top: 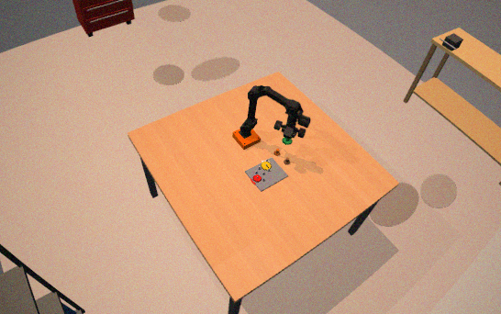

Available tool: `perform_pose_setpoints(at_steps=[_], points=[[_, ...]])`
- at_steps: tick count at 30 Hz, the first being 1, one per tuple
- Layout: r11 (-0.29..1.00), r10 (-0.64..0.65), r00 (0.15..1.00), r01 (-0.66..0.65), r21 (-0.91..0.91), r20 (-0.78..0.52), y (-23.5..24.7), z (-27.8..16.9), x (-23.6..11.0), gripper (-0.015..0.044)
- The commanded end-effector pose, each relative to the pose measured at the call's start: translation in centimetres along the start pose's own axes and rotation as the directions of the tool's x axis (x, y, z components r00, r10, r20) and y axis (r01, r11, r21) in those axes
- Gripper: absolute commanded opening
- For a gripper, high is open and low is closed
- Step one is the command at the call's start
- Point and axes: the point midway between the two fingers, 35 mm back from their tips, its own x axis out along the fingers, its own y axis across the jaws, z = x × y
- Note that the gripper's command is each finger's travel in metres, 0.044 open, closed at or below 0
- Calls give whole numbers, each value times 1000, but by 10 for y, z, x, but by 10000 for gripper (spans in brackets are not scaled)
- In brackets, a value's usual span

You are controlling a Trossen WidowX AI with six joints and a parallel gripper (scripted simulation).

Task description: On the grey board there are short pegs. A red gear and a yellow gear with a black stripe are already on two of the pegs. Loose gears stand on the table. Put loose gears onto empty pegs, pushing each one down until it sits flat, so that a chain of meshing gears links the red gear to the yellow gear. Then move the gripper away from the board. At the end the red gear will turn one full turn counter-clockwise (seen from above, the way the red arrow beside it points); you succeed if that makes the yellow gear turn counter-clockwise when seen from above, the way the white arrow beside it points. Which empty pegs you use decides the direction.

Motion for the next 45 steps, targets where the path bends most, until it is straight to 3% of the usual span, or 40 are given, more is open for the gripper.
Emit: perform_pose_setpoints(at_steps=[1, 45], points=[[1000, -12, 1000, 12, -3, -4, 1, 9, 6, 0], [1000, -15, 1000, 15, -5, 5, -12, 99, 36, 0]])
